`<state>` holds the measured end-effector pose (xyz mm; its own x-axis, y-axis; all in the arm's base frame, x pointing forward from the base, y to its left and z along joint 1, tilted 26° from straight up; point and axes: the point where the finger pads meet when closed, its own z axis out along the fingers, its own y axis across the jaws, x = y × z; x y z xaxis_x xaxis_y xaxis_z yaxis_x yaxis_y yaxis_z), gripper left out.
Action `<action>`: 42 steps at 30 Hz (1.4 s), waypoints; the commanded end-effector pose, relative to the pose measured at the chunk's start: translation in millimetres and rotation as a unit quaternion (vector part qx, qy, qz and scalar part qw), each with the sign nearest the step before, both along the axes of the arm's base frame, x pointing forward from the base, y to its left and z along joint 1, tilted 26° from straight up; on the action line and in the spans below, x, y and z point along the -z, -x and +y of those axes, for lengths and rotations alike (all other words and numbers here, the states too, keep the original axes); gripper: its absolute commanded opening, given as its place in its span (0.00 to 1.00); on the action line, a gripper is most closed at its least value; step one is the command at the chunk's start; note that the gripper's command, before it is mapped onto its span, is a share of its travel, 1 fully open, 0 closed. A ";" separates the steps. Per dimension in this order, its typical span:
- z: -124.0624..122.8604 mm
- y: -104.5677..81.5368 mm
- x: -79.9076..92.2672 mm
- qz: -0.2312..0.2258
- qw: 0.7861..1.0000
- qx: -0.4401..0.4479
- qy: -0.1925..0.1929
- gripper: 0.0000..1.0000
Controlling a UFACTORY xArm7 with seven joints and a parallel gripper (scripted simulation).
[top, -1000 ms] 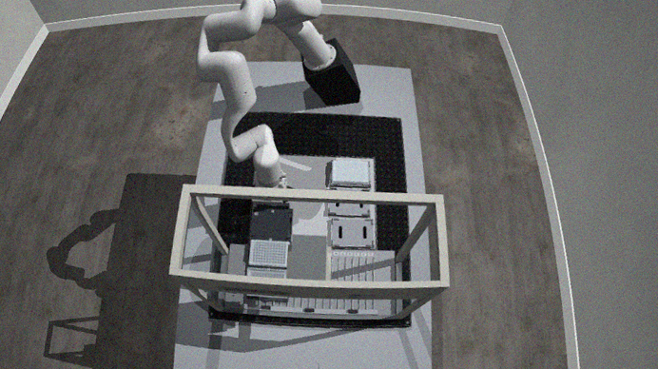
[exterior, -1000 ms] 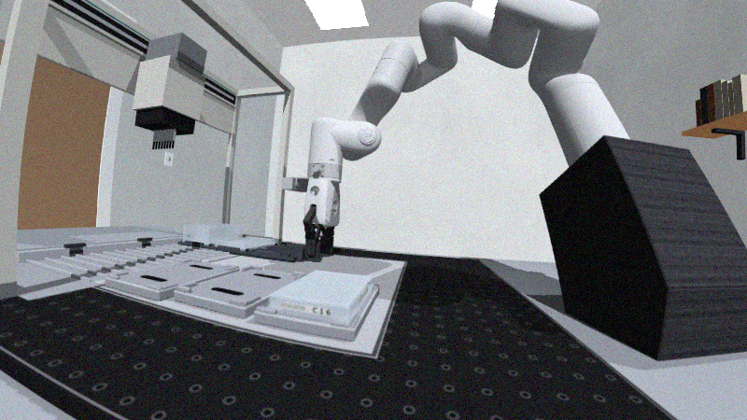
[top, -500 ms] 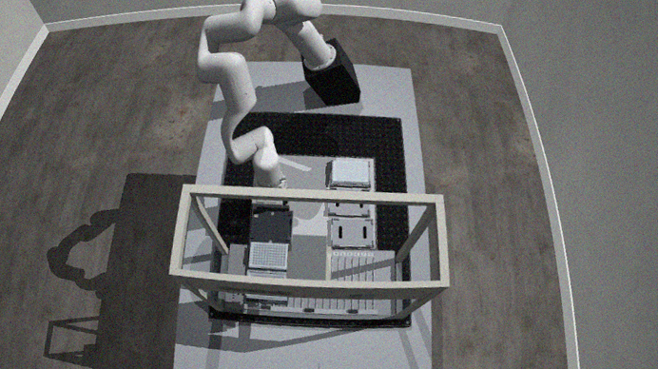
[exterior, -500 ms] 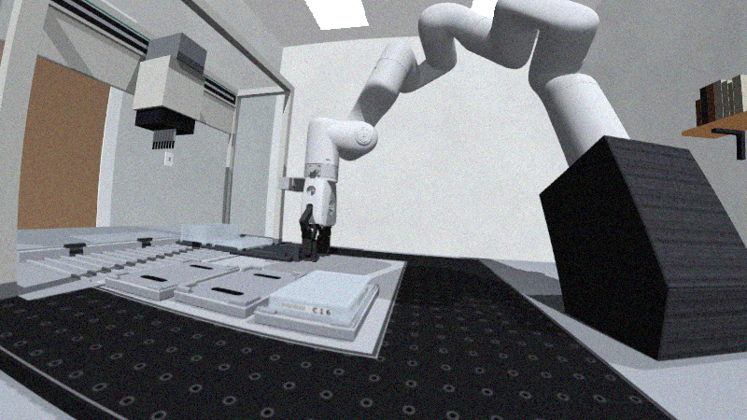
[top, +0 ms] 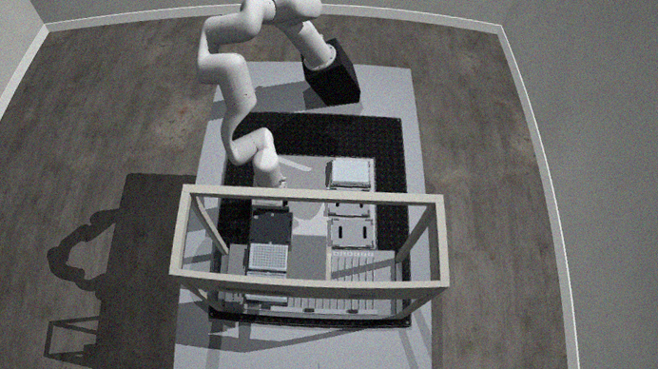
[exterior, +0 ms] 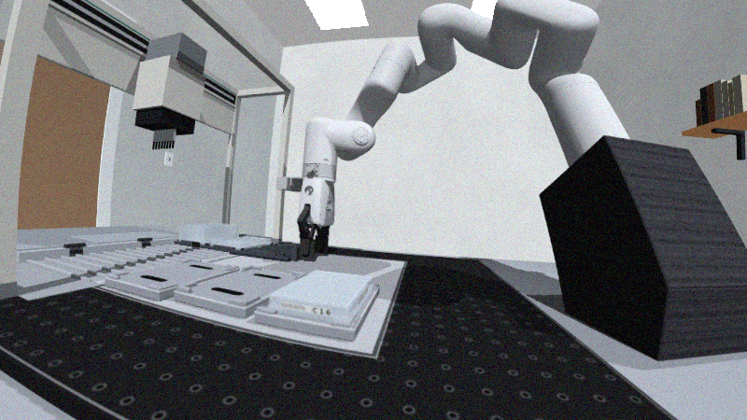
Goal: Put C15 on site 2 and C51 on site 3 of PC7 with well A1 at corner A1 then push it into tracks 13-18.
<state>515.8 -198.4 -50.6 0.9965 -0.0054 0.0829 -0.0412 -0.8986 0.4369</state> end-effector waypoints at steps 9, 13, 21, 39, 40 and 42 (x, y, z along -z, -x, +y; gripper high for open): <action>1.1 -5.5 -2.0 -0.002 1.000 -0.001 0.000 0.82; 1.1 -6.8 -2.1 -0.002 1.000 -0.001 0.000 0.82; 1.1 -8.7 -2.3 -0.002 1.000 -0.001 0.000 0.82; 1.1 -8.2 -2.2 -0.002 1.000 -0.001 0.000 0.82; 1.1 -8.2 -2.2 -0.002 1.000 -0.001 0.000 0.82; 1.1 -8.2 -2.2 -0.002 1.000 -0.001 0.000 0.82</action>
